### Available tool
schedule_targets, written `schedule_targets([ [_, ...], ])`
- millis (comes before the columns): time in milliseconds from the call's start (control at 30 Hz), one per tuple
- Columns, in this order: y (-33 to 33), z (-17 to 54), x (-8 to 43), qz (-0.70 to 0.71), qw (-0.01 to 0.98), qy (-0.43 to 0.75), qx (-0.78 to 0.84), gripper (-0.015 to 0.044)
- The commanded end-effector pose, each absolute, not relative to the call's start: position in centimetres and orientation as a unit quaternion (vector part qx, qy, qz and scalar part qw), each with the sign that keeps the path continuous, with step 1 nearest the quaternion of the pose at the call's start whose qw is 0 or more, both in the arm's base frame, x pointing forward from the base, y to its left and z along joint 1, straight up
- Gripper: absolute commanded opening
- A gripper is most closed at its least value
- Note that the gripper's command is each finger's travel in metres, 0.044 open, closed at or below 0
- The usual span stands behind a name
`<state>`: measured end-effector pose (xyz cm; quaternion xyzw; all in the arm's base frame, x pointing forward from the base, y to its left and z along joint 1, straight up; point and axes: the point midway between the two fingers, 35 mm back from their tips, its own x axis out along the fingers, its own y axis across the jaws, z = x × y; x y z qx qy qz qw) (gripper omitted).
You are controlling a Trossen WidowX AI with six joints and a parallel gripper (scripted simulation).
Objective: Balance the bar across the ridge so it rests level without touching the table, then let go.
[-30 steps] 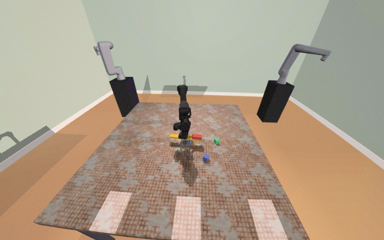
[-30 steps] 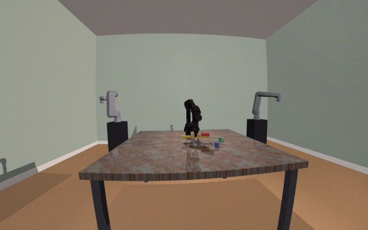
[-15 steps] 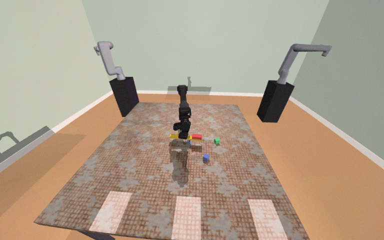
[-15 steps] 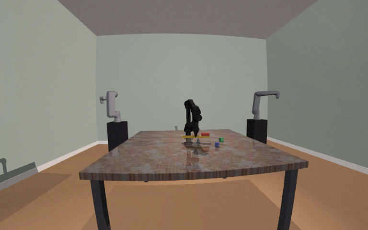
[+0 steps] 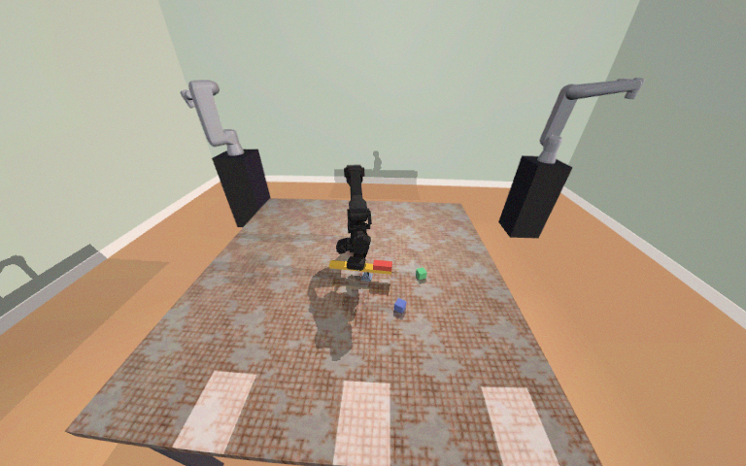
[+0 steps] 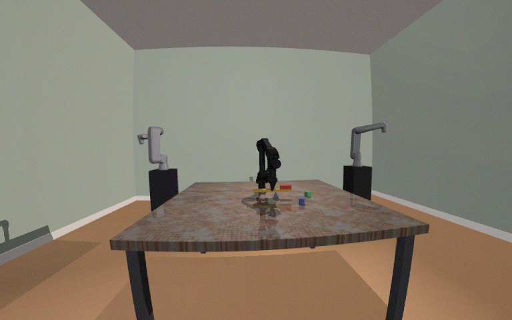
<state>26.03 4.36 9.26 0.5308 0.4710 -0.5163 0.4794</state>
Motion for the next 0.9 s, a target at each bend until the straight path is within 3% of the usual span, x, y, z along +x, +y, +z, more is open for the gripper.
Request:
schedule_targets([
  [0,4.36,9.25,26.03,-0.516,0.479,0.471,0.531,0.0000],
  [133,4.36,9.25,26.03,-0.516,0.479,0.471,0.531,0.0000],
  [367,4.36,9.25,26.03,-0.516,0.479,0.471,0.531,0.0167],
  [867,4.36,9.25,26.03,-0.516,0.479,0.471,0.531,0.0168],
])
